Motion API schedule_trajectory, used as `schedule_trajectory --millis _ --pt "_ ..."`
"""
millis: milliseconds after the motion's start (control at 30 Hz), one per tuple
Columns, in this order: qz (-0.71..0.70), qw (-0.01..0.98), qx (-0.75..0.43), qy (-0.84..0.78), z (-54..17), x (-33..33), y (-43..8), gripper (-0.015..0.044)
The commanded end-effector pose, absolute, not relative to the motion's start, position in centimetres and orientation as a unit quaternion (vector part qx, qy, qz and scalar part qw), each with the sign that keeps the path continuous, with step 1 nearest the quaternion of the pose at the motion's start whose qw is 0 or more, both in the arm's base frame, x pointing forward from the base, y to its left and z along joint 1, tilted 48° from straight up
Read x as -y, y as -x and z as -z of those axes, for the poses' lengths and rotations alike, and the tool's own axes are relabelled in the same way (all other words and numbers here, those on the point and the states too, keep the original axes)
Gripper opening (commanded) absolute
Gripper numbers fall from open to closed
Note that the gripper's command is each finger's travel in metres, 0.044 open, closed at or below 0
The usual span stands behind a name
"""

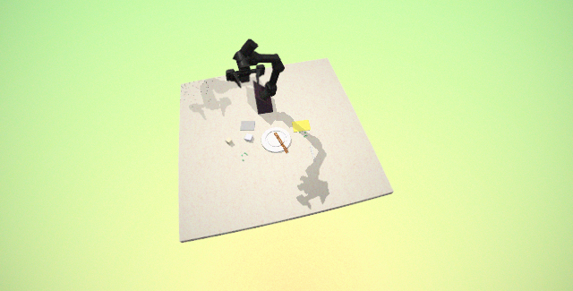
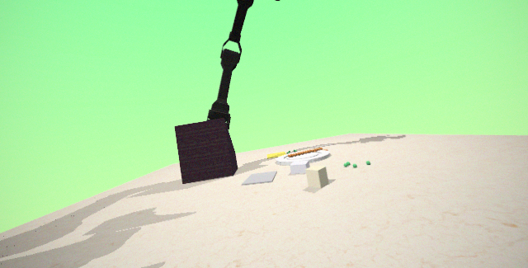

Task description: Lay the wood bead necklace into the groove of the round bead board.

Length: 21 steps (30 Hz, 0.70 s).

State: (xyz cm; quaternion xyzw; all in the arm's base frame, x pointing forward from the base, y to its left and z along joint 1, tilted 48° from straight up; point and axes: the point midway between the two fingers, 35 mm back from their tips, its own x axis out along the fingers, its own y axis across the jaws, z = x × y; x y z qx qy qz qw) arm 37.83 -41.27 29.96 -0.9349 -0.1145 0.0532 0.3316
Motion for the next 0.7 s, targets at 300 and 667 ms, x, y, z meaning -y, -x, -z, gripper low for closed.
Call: schedule_trajectory --millis 300,667 --pt "-0.1 0.474 0.099 0.869 -27.3 37.7 -41.8 0.025" --pt "-0.181 0.642 0.082 0.74 -23.5 31.6 -46.0 0.025"
